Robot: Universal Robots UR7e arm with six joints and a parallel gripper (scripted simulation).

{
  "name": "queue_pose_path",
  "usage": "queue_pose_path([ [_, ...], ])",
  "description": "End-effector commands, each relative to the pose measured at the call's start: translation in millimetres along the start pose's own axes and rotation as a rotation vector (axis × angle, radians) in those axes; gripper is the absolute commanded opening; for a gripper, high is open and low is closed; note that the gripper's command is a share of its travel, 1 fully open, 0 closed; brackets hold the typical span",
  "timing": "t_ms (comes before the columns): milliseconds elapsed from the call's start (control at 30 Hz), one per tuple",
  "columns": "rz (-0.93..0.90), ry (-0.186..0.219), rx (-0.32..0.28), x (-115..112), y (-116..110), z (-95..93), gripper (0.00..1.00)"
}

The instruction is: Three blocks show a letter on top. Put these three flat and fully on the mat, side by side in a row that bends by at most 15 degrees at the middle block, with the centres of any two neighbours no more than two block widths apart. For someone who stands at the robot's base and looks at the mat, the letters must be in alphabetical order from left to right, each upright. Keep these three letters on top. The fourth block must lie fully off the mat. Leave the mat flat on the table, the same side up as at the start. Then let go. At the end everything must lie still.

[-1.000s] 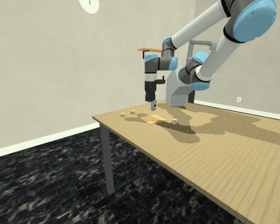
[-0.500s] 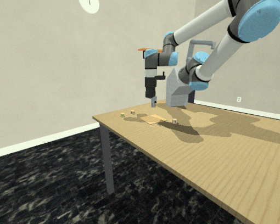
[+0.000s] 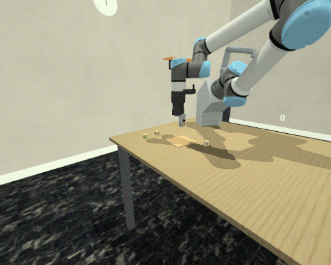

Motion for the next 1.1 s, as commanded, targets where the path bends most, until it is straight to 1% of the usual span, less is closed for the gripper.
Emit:
queue_pose_path([
  [0,0.01,-0.002,-0.004,0.9,-1.1,1.8,0.49],
  [333,0.057,-0.002,-0.004,-1.1,-0.4,1.7,0.49],
  [467,0.104,-0.002,-0.003,-3.2,0.3,1.4,0.49],
  [833,0.32,-0.001,-0.003,-10.4,1.0,1.3,0.49],
  [900,0.32,-0.001,-0.003,-10.4,1.0,1.3,0.49],
  [1067,0.445,-0.001,-0.003,-14.2,0.9,1.4,0.49],
])
Point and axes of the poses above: the point where the finger pads meet when closed, its own z axis back along the fingers, its own x axis across the jaws, y = z × x, the point moved 1 cm from there along z, back along the fingers, and after that the axes turned 5 degrees about -z, right-handed, at the moved point
